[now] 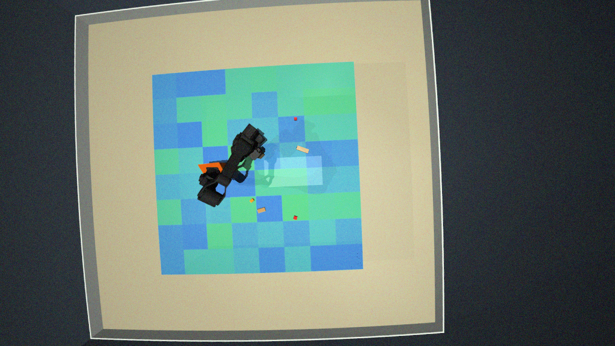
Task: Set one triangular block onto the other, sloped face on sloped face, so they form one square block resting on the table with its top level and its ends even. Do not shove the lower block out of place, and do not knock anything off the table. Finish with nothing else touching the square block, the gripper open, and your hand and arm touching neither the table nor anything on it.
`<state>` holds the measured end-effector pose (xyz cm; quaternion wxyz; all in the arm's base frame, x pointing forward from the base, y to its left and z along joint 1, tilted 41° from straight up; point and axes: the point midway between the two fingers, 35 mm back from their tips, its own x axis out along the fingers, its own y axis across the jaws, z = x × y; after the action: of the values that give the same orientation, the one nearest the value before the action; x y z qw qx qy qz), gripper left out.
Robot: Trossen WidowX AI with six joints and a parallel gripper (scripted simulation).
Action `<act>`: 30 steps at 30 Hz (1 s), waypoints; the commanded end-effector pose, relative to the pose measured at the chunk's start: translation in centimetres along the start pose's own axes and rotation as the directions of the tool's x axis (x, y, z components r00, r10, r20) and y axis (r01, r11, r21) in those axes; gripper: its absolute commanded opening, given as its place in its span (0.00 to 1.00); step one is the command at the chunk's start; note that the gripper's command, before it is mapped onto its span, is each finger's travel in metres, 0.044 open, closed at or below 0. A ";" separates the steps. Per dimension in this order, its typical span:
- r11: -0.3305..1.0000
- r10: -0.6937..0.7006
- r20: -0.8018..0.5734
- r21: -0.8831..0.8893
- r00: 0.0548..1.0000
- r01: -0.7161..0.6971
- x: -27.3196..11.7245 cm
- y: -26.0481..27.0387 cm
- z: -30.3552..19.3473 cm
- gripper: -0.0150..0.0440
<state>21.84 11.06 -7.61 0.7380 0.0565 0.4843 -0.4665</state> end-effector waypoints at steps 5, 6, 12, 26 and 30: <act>1.000 0.001 0.004 -0.004 1.000 -0.001 0.4 0.0 0.2 0.25; 1.000 0.001 0.004 -0.004 1.000 -0.001 0.5 0.0 0.3 0.25; 1.000 0.001 0.004 -0.004 1.000 -0.001 0.9 0.0 0.4 0.25; 1.000 0.001 0.005 -0.004 1.000 -0.001 1.7 0.1 0.8 0.25; 1.000 0.000 0.005 -0.004 1.000 0.000 2.0 0.1 0.9 0.25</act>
<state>22.62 9.59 -8.57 0.7385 0.0566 0.4834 -0.4666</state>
